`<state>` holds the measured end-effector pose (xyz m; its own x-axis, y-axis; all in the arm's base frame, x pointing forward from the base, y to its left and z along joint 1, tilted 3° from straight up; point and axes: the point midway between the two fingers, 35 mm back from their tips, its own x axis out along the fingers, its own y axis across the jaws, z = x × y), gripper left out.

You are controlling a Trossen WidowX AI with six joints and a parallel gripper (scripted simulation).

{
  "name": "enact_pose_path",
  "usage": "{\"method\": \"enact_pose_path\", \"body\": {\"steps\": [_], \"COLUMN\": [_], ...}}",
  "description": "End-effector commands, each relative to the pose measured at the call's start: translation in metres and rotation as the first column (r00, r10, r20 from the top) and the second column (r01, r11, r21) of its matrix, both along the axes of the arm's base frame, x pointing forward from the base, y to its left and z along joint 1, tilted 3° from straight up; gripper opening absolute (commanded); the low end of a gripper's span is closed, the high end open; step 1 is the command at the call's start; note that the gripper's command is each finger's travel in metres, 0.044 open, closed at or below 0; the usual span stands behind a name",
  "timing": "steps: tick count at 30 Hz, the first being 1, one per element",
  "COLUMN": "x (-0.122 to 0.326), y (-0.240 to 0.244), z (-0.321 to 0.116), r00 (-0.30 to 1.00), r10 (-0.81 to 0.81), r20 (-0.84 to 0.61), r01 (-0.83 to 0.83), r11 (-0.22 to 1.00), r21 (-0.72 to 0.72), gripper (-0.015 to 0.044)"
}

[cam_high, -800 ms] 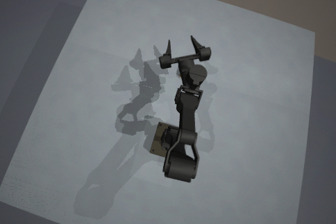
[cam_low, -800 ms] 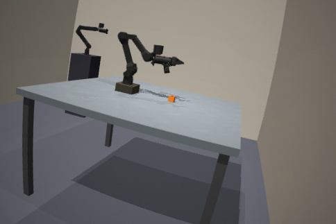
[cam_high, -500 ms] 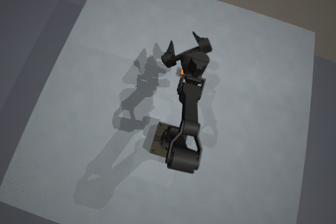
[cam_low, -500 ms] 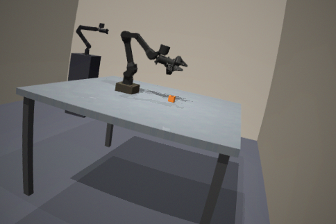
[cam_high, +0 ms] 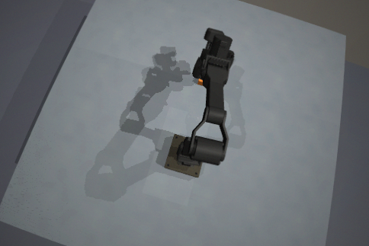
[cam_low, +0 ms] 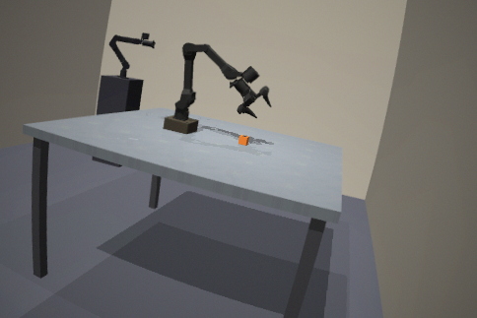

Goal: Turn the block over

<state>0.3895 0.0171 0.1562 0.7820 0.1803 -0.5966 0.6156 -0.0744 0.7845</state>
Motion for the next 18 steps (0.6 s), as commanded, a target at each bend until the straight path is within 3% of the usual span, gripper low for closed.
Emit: {"method": "enact_pose_path", "body": {"steps": [1, 7, 12, 18], "x": [-0.012, -0.029, -0.041, -0.042], "y": [-0.019, -0.027, -0.032, -0.032], "z": [-0.046, -0.053, -0.053, -0.053], "r00": [0.781, 0.505, 0.241, 0.217], "r10": [0.392, 0.509, 0.559, 0.560], "r20": [-0.486, -0.697, -0.794, -0.799], "r01": [-0.606, -0.862, -0.965, -0.969], "r11": [0.663, 0.341, 0.048, 0.024], "r21": [-0.440, -0.375, -0.259, -0.247], "gripper": [0.0440, 0.0440, 0.0440, 0.0440]}}
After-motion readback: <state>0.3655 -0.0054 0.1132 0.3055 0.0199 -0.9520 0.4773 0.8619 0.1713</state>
